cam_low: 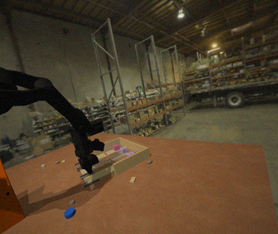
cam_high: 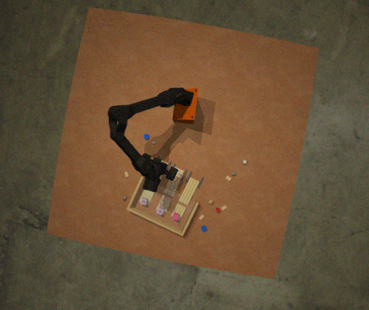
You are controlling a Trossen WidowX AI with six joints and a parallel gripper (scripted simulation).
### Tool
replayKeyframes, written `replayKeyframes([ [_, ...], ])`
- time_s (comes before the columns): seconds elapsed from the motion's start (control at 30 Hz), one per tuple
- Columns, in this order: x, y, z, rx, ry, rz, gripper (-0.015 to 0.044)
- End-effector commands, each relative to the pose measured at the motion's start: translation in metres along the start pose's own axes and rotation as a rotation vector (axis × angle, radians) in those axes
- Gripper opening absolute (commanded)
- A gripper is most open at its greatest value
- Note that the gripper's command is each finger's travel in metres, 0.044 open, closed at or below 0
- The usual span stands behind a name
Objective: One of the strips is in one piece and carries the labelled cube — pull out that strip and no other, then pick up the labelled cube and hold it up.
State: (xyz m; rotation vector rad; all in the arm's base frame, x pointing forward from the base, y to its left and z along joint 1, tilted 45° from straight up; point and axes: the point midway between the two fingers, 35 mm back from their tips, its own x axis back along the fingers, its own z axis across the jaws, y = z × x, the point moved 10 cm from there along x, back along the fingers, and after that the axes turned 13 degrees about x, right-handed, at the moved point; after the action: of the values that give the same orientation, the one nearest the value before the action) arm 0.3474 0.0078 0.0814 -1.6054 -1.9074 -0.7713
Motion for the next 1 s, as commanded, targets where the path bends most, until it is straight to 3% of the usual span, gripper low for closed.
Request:
replayKeyframes([
  [0.0, -0.007, -0.001, 0.002, 0.01, 0.003, 0.005, 0.0],
  [0.97, -0.023, -0.002, 0.003, 0.01, 0.001, 0.005, 0.0],
])
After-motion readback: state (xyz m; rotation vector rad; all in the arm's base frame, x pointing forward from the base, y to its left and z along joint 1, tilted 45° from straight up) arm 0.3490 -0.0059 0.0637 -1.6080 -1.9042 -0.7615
